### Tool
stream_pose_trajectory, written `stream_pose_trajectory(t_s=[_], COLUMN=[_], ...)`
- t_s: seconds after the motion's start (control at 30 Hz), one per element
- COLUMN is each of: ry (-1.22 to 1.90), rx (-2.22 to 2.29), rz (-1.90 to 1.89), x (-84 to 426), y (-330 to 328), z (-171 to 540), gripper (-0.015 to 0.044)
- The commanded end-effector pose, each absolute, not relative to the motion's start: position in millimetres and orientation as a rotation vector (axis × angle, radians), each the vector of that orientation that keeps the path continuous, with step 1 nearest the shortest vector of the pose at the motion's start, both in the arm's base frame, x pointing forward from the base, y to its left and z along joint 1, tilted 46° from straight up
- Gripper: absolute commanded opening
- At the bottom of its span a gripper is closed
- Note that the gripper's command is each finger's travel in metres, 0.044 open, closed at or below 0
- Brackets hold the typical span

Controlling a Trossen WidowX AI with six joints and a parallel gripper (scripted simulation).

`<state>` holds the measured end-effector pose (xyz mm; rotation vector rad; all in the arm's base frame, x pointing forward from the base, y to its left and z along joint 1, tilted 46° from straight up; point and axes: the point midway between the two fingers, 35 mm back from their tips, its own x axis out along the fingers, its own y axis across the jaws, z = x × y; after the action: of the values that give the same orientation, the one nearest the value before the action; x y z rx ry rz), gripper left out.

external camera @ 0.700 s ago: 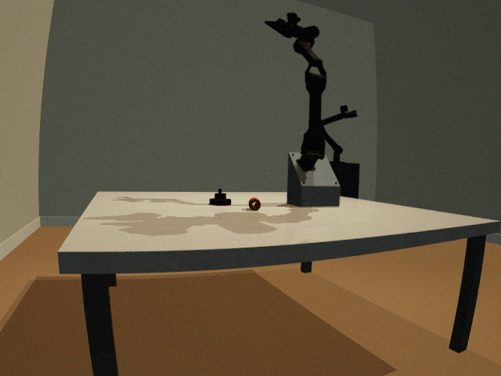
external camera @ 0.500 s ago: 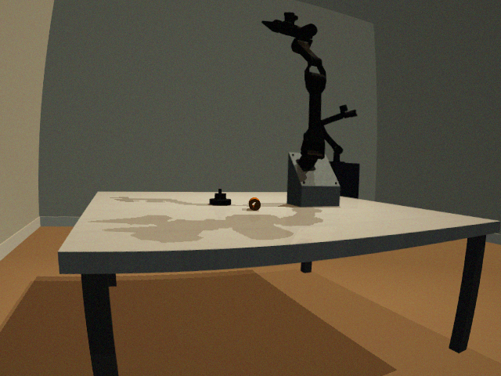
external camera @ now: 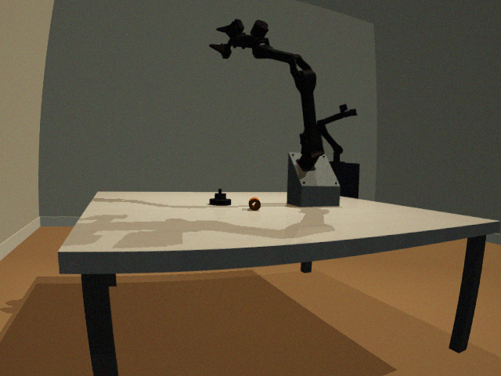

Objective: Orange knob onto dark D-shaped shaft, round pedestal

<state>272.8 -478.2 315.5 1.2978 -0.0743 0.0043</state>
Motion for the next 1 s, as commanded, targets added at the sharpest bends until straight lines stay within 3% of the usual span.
stream_pose_trajectory(t_s=[0.0, 0.23, 0.47, 0.67, 0.97], ry=[0.020, 0.306, 0.690, 1.067, 1.547], rx=[1.532, 1.946, 2.236, 2.343, 2.197], rz=[0.025, -0.025, -0.220, -0.514, -1.080], x=[326, 404, 427, 395, 283], y=[-437, -324, -188, -70, 57], z=[291, 228, 161, 108, 53], gripper=[0.0440, 0.0440, 0.0440, 0.0440, 0.0440])
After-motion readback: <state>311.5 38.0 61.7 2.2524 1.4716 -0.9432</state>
